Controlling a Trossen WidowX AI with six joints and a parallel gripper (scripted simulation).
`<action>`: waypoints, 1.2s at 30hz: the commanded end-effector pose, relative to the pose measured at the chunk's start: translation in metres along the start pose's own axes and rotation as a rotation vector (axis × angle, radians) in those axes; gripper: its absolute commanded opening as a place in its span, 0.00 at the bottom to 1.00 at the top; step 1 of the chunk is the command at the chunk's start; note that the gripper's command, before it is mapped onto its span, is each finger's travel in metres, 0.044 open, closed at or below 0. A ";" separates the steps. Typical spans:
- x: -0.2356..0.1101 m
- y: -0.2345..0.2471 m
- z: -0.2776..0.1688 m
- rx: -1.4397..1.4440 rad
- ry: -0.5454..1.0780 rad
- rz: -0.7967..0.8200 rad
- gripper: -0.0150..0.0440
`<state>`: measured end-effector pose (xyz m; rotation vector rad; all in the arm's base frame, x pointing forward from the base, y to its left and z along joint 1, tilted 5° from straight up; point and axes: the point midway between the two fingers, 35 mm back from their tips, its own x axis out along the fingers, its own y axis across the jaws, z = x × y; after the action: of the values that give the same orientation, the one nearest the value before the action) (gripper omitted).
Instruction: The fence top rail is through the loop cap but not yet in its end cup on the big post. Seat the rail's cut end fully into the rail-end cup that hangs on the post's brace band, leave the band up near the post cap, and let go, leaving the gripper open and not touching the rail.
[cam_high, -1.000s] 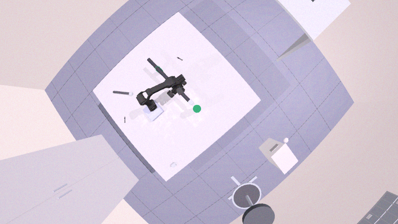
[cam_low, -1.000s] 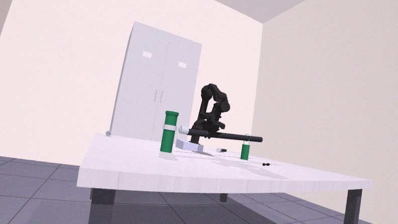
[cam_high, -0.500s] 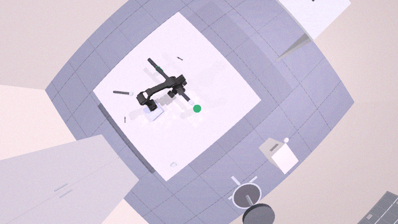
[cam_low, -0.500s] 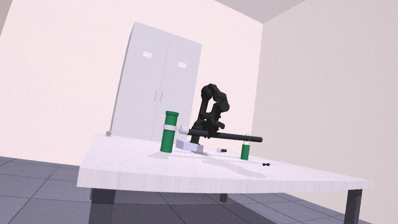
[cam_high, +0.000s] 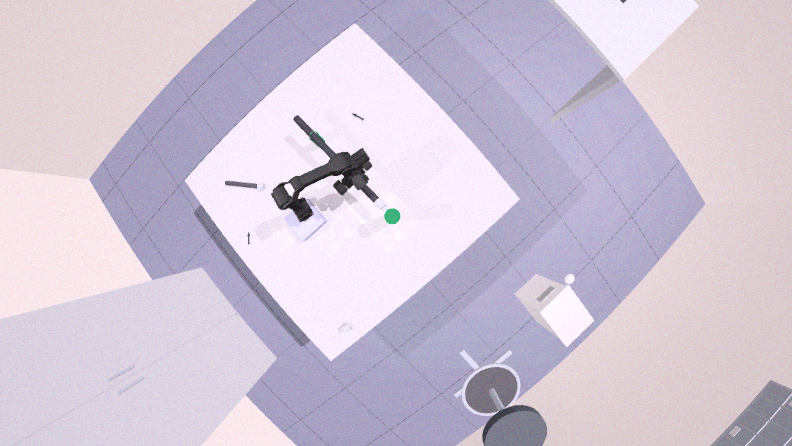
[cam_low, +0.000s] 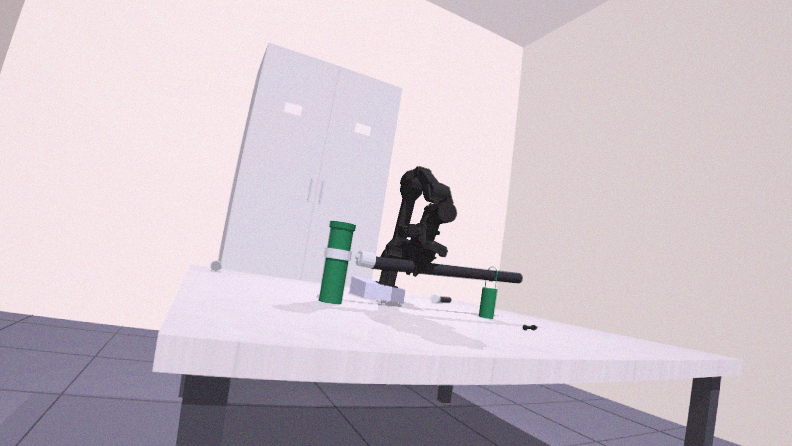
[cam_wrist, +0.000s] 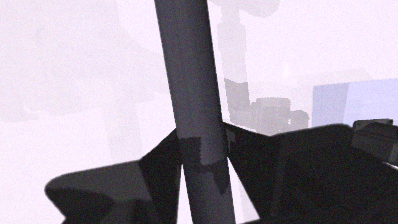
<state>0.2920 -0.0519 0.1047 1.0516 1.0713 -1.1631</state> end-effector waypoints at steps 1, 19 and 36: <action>-0.001 0.001 0.004 -0.002 -0.016 0.005 0.25; 0.000 0.000 0.000 0.000 0.000 0.000 0.25; -0.002 0.001 0.002 -0.002 -0.008 0.001 0.25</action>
<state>0.2920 -0.0519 0.1046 1.0514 1.0726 -1.1635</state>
